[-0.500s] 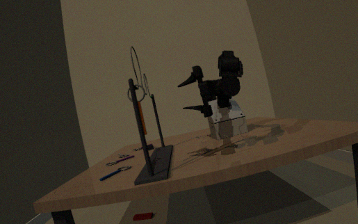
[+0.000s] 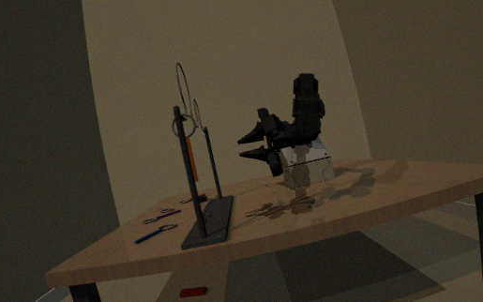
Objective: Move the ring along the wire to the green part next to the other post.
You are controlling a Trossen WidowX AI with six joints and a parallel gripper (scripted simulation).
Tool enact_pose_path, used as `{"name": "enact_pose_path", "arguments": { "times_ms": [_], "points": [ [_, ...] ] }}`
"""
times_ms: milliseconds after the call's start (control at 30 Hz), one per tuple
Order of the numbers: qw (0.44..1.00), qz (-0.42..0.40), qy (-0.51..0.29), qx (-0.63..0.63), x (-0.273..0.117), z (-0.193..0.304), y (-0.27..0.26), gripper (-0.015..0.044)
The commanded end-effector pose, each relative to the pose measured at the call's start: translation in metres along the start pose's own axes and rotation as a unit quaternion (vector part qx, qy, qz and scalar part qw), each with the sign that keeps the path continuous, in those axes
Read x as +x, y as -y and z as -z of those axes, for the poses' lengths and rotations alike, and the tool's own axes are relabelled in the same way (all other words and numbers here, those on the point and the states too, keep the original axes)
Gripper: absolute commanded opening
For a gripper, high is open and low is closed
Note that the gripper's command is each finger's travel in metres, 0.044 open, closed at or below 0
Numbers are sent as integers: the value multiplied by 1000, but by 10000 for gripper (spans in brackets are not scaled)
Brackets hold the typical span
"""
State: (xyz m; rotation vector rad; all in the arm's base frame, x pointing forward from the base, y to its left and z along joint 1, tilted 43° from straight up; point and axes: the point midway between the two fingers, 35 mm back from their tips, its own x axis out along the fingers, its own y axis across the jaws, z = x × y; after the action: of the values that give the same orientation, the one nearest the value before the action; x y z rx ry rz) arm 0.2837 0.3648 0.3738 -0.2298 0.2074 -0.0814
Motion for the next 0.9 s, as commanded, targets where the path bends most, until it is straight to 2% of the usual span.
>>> {"name": "enact_pose_path", "arguments": {
  "times_ms": [0,367,867],
  "points": [
    [982,-20,20,187,22,21,-45,160],
    [874,-60,58,479,44,34,-84,160],
    [871,-61,59,483,44,34,-85,160]
  ]
}}
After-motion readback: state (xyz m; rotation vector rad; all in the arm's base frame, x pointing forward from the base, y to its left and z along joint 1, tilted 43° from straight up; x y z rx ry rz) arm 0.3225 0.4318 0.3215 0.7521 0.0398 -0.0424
